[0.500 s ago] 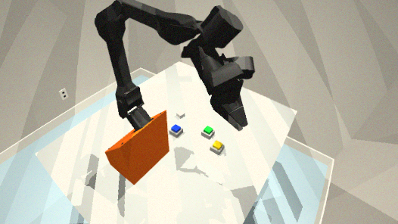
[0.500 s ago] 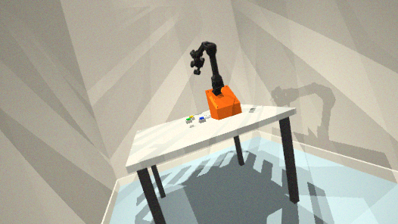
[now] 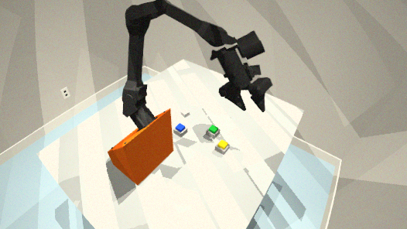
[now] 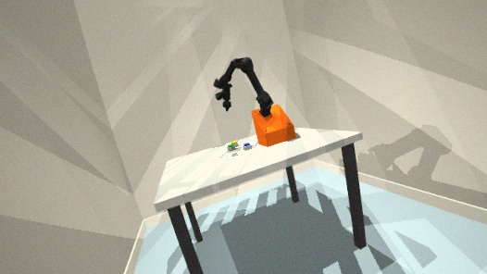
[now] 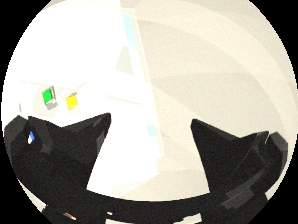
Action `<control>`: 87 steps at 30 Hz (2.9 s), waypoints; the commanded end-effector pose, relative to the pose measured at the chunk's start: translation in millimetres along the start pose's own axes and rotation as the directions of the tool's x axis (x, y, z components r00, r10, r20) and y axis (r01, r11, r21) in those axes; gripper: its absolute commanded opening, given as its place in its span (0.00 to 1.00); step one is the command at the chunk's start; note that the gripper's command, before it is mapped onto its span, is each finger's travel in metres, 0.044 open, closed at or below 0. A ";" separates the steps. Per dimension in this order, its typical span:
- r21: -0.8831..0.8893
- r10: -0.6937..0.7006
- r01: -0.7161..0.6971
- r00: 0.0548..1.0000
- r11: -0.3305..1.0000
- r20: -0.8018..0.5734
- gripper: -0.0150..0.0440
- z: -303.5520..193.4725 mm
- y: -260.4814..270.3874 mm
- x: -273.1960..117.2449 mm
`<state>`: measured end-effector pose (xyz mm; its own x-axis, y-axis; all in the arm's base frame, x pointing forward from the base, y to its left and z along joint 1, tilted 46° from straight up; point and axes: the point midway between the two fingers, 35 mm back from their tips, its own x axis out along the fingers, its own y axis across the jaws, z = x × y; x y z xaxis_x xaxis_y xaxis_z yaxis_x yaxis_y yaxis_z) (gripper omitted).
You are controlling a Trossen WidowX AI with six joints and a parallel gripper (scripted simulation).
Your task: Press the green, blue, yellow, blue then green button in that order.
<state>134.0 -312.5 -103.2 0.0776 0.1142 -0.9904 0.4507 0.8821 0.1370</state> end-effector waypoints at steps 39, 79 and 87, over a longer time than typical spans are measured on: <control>-0.198 0.584 -0.616 0.787 0.762 -0.201 0.29 2.7 280.0 90.8; -0.197 0.585 -0.618 0.786 0.761 -0.202 0.29 -4.4 299.6 116.6; -0.198 0.584 -0.616 0.787 0.762 -0.201 0.29 2.7 279.8 90.6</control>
<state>266.7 -49.7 -161.8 0.1377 0.7037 -0.6970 0.1342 0.6839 0.7171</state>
